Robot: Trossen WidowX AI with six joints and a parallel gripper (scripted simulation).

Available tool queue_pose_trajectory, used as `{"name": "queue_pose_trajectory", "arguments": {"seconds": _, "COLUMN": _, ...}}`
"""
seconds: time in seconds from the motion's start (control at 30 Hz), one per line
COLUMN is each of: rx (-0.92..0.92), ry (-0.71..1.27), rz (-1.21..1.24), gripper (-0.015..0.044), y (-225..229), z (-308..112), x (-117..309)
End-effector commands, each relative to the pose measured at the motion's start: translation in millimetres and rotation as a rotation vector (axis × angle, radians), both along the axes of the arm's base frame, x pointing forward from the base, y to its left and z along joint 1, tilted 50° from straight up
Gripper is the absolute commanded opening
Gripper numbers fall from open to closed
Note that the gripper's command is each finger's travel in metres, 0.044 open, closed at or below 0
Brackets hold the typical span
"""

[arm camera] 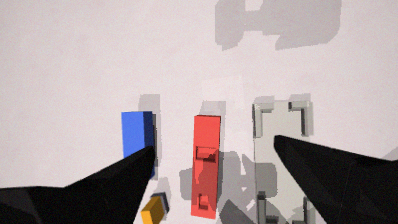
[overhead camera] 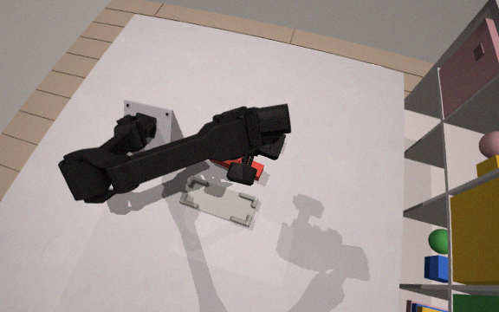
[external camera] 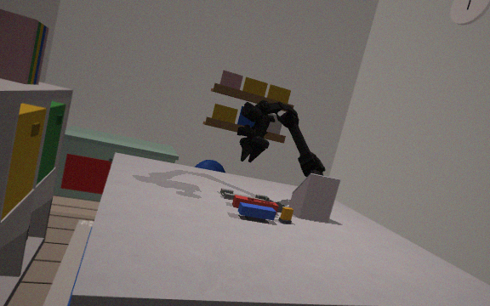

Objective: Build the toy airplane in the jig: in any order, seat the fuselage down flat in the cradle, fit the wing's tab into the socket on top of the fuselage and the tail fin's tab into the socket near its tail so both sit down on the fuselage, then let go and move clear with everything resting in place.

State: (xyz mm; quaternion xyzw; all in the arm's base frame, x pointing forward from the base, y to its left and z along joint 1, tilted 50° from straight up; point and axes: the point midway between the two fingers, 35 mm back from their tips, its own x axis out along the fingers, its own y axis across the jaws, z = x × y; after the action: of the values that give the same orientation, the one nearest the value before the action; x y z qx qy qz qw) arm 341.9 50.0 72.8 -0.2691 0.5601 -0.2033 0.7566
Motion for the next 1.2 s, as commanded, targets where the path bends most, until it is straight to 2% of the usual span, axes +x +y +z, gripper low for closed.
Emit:
{"name": "queue_pose_trajectory", "arguments": {"seconds": 0.0, "rx": -0.098, "ry": 0.064, "rz": -0.191, "gripper": 0.044, "y": -13, "z": -55, "x": -46}}
{"name": "queue_pose_trajectory", "arguments": {"seconds": 0.1, "rx": -0.143, "ry": 0.075, "rz": -0.256, "gripper": 0.044, "y": -20, "z": -70, "x": -64}}
{"name": "queue_pose_trajectory", "arguments": {"seconds": 0.37, "rx": -0.146, "ry": 0.076, "rz": -0.26, "gripper": 0.044, "y": -22, "z": -73, "x": -64}}
{"name": "queue_pose_trajectory", "arguments": {"seconds": 0.5, "rx": -0.148, "ry": 0.075, "rz": -0.26, "gripper": 0.044, "y": -58, "z": -103, "x": -62}}
{"name": "queue_pose_trajectory", "arguments": {"seconds": 1.17, "rx": -0.148, "ry": 0.075, "rz": -0.26, "gripper": 0.044, "y": -80, "z": -122, "x": -60}}
